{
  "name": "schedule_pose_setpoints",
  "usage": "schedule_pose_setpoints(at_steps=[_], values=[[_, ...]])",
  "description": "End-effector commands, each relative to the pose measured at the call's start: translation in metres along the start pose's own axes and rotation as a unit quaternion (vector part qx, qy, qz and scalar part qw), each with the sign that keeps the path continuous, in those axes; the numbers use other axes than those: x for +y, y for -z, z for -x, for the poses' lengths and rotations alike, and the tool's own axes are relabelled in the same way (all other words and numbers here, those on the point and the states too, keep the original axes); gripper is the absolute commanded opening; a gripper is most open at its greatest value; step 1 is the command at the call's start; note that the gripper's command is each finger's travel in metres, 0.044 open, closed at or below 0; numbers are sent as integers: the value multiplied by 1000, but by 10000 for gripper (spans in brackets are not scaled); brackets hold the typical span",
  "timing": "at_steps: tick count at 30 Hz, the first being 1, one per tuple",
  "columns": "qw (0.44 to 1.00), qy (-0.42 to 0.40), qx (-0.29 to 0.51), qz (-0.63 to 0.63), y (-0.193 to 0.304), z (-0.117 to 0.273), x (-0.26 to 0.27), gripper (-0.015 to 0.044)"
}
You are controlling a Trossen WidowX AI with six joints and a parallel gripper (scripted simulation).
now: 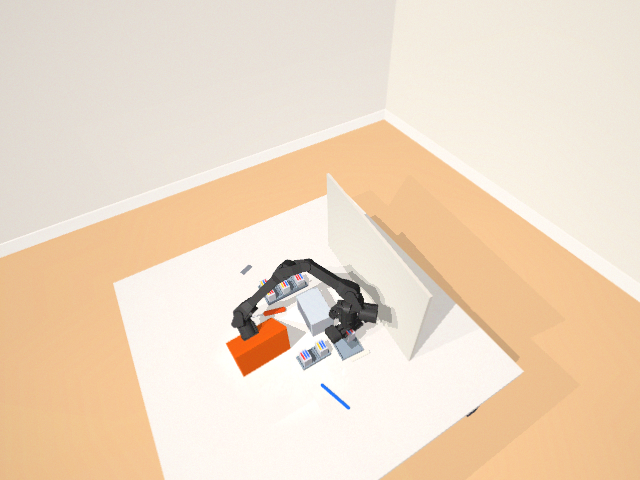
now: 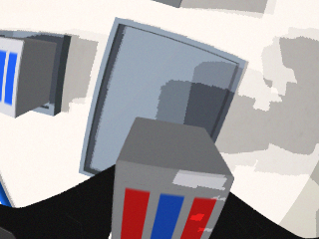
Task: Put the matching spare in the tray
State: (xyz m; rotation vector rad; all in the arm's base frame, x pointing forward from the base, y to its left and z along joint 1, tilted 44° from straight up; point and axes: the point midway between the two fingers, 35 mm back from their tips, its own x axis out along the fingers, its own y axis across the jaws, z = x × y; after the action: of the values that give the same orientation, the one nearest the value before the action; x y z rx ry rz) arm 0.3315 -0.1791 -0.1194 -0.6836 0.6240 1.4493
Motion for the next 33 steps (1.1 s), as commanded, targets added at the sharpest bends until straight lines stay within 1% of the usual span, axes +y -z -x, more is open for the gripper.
schedule_pose_setpoints(at_steps=[1,33], values=[[1000,0,-2,-2,-1,-5,0,0],[1000,-1,-3,-1,-4,-28,3,0]])
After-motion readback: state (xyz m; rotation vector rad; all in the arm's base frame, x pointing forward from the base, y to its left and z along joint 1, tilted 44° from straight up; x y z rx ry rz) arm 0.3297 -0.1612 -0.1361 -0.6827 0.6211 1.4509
